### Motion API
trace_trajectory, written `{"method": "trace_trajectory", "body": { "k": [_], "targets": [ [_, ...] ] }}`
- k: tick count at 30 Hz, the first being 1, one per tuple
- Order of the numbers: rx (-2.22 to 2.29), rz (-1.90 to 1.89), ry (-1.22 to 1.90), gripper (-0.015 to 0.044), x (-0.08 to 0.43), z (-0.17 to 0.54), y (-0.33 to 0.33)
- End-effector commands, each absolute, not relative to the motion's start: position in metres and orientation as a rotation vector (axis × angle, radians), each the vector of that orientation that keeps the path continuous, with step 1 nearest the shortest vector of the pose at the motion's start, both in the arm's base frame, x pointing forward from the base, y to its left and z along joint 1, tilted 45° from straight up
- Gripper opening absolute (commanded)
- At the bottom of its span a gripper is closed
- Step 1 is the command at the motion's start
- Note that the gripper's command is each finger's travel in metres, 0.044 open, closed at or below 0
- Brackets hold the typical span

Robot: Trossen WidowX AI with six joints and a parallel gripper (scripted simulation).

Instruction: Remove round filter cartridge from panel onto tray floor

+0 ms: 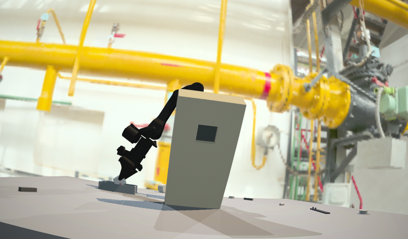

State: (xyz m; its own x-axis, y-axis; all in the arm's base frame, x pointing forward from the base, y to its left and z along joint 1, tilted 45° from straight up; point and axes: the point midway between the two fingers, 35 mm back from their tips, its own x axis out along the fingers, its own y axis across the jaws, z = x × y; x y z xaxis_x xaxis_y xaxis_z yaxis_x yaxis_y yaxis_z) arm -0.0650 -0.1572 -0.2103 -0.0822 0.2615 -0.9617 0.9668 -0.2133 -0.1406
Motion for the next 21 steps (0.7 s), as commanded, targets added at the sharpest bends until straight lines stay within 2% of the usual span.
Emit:
{"method": "trace_trajectory", "body": {
  "k": [1, 7, 15, 21],
  "targets": [
    [1.516, -1.342, 1.363, 0.0289, -0.065, -0.210, -0.159],
    [1.516, -1.342, 1.363, 0.0440, -0.065, -0.210, -0.159],
    [1.518, -1.339, 1.363, 0.0440, -0.068, -0.161, -0.206],
    [1.509, -1.340, 1.370, 0.0440, -0.069, -0.169, -0.200]
  ]
}}
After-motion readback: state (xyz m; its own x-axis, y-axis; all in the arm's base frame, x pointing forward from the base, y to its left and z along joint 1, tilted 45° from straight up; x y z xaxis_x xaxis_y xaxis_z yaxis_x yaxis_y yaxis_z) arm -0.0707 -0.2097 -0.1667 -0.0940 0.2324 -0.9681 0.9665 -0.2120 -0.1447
